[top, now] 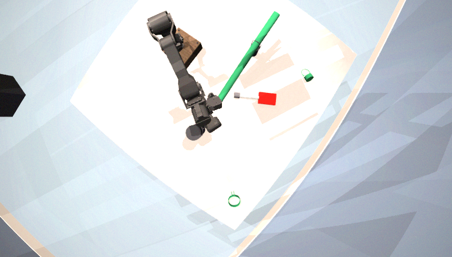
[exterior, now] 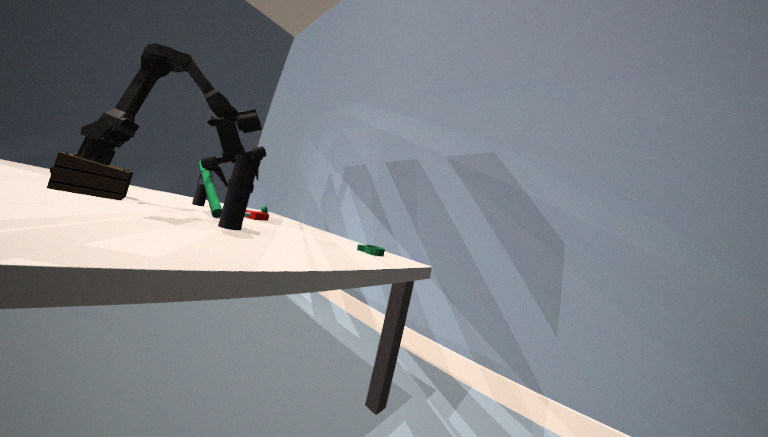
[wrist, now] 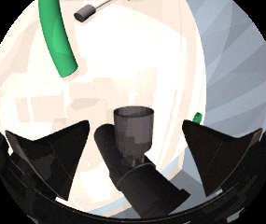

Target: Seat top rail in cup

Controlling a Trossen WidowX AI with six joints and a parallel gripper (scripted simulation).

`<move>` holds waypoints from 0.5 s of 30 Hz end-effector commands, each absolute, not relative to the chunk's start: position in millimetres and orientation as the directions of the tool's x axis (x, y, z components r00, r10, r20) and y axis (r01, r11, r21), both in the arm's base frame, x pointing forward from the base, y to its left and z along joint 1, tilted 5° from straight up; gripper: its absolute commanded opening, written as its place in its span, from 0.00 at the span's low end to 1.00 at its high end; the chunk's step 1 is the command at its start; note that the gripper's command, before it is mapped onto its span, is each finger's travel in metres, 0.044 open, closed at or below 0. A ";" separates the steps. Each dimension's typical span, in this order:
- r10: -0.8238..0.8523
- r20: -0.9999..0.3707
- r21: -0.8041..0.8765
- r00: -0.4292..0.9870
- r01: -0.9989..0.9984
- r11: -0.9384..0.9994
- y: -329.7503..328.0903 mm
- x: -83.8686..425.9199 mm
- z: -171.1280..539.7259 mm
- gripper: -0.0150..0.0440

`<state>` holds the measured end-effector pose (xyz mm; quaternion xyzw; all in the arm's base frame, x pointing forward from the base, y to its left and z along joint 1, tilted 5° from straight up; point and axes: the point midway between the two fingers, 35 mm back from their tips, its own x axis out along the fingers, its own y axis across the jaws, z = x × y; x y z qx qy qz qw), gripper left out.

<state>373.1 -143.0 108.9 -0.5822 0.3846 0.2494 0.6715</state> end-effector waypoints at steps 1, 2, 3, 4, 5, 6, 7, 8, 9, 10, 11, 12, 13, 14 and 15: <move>-0.116 -0.808 -0.588 0.577 -0.783 0.202 -144.3 376.6 103.2 1.00; -0.116 -0.808 -0.588 0.577 -0.783 0.202 -144.5 377.5 101.9 1.00; -0.116 -0.808 -0.588 0.578 -0.783 0.202 -144.7 378.5 100.6 1.00; -0.116 -0.808 -0.588 0.578 -0.783 0.202 -144.8 379.4 99.3 1.00; -0.116 -0.808 -0.589 0.578 -0.783 0.202 -145.0 380.3 98.0 1.00; -0.116 -0.808 -0.589 0.578 -0.783 0.202 -145.2 381.3 96.6 1.00; -0.116 -0.808 -0.589 0.578 -0.783 0.202 -145.4 382.2 95.3 1.00; -0.116 -0.808 -0.589 0.578 -0.783 0.202 -145.5 383.1 94.0 1.00; -0.116 -0.808 -0.589 0.578 -0.783 0.202 -145.7 384.0 92.6 1.00; -0.116 -0.808 -0.589 0.578 -0.783 0.202 -145.9 384.9 91.3 1.00; -0.116 -0.808 -0.589 0.578 -0.783 0.202 -146.0 385.8 89.9 1.00; -0.116 -0.808 -0.589 0.578 -0.783 0.202 -146.2 386.7 88.6 1.00; -0.116 -0.808 -0.589 0.578 -0.783 0.202 -146.3 387.6 87.2 1.00; -0.116 -0.808 -0.589 0.578 -0.783 0.202 -146.5 388.5 85.8 1.00; -0.116 -0.808 -0.589 0.578 -0.782 0.202 -146.6 389.3 84.5 1.00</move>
